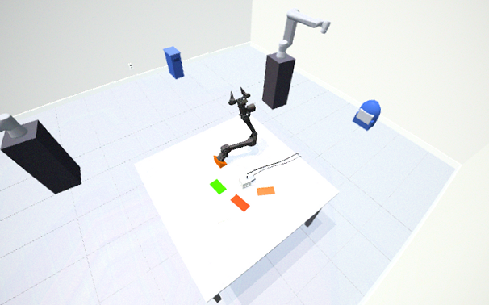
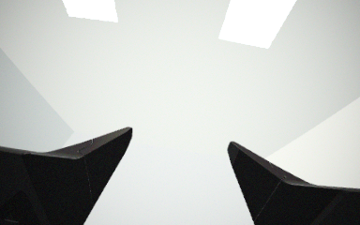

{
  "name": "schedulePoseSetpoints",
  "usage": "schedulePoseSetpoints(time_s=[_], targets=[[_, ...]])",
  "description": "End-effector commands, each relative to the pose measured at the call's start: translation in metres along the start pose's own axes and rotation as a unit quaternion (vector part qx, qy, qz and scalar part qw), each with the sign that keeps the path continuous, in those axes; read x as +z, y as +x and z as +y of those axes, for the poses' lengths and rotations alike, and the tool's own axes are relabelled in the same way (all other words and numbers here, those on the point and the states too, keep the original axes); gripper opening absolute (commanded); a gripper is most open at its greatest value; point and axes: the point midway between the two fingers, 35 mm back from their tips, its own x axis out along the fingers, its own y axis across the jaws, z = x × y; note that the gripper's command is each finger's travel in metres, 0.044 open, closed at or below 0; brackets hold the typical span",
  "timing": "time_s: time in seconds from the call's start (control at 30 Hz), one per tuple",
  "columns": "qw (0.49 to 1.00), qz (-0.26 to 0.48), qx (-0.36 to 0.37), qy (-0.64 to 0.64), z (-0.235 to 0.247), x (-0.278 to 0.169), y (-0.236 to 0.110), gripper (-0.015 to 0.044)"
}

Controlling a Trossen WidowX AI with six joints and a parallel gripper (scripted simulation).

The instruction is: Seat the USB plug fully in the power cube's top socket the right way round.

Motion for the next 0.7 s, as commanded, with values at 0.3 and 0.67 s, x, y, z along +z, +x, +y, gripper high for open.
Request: schedulePoseSetpoints(time_s=[0.3,0.67], targets=[[0.792,-0.069,0.496,0.349,0.225,0.148,-0.053,0.0440],[0.434,0.145,0.814,0.357,0.309,0.239,-0.252,0.0440]])
